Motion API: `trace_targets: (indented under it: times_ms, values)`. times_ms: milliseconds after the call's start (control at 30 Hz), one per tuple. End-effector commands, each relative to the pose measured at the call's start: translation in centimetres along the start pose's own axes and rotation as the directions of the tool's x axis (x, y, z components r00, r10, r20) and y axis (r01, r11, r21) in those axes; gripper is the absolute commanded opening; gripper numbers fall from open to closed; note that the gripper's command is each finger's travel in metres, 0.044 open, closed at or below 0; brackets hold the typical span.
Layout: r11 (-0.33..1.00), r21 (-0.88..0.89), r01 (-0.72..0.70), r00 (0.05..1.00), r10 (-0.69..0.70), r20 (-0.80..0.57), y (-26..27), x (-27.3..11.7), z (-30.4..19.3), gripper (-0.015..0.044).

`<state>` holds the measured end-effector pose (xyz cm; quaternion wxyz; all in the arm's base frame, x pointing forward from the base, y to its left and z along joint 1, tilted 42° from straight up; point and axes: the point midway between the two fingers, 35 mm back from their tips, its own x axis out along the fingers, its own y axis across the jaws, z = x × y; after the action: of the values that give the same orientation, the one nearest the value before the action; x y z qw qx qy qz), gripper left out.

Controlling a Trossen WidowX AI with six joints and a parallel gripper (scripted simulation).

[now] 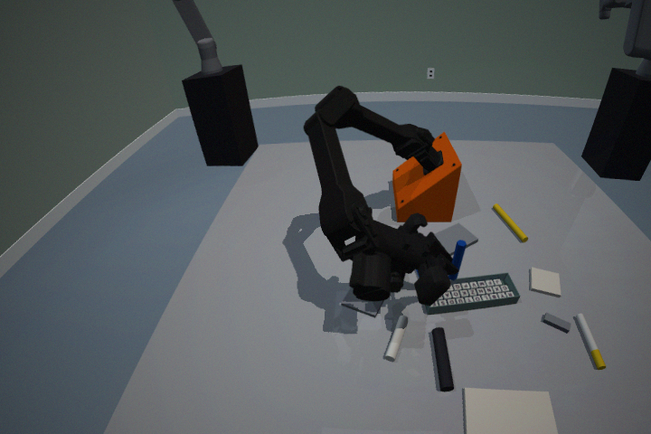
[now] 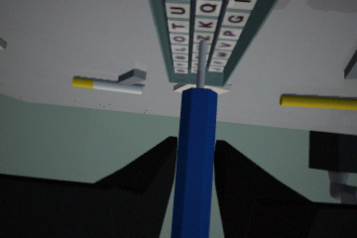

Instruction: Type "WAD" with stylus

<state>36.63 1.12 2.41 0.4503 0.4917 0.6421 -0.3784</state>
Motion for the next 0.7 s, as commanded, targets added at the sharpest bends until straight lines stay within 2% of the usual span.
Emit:
trace_targets:
  times_ms: [0, 67, 133, 433, 667]
  values:
    - [1.0, -0.001, -0.001, 1.0, 0.001, 0.0, 0.0, 0.0, 0.0, 0.0058]
    - [1.0, -0.001, -0.001, 1.0, 0.001, 0.0, 0.0, 0.0, 0.0, 0.0045]
    - [1.0, 0.0, -0.001, 1.0, 0.001, 0.0, 0.2, 0.0, -0.1, 0.0]
    - [1.0, 0.013, 0.005, 1.0, -0.004, -0.006, 1.7, 0.3, -0.7, 0.0]
    - [1.0, 0.013, 0.005, 1.0, -0.005, -0.006, 1.7, 1.3, 1.1, 0.0]
